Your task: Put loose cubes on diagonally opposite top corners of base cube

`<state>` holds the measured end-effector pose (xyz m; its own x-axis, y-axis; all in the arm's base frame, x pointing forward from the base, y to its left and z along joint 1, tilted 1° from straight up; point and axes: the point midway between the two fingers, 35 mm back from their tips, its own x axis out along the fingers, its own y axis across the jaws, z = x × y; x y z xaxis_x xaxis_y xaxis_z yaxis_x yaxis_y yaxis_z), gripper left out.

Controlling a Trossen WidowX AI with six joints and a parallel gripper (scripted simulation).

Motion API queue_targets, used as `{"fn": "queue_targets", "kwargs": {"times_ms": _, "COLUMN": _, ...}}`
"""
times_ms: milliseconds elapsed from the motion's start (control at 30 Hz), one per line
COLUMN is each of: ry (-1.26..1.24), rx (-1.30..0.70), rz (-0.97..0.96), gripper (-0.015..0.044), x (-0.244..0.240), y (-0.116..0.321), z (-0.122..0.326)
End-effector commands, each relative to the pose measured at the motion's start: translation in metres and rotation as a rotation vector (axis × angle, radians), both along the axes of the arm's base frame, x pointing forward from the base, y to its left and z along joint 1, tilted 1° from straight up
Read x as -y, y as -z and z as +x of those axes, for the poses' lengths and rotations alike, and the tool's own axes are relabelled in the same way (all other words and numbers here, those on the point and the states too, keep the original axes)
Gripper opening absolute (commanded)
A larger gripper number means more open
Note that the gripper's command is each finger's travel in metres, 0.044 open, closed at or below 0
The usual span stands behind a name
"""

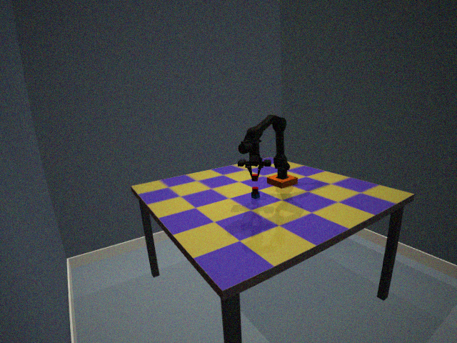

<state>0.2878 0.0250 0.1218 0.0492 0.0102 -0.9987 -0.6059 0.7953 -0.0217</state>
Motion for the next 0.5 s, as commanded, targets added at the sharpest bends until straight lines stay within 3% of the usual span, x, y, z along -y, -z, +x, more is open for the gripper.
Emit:
{"fn": "queue_targets", "kwargs": {"times_ms": 0, "ry": -0.022, "rx": -0.007, "rz": -0.006, "gripper": 0.0105, "x": 0.000, "y": 0.004, "z": -0.002}}
{"fn": "queue_targets", "kwargs": {"times_ms": 467, "ry": -0.077, "rx": -0.014, "rz": -0.035, "gripper": 0.0105, "x": -0.003, "y": 0.033, "z": -0.001}}
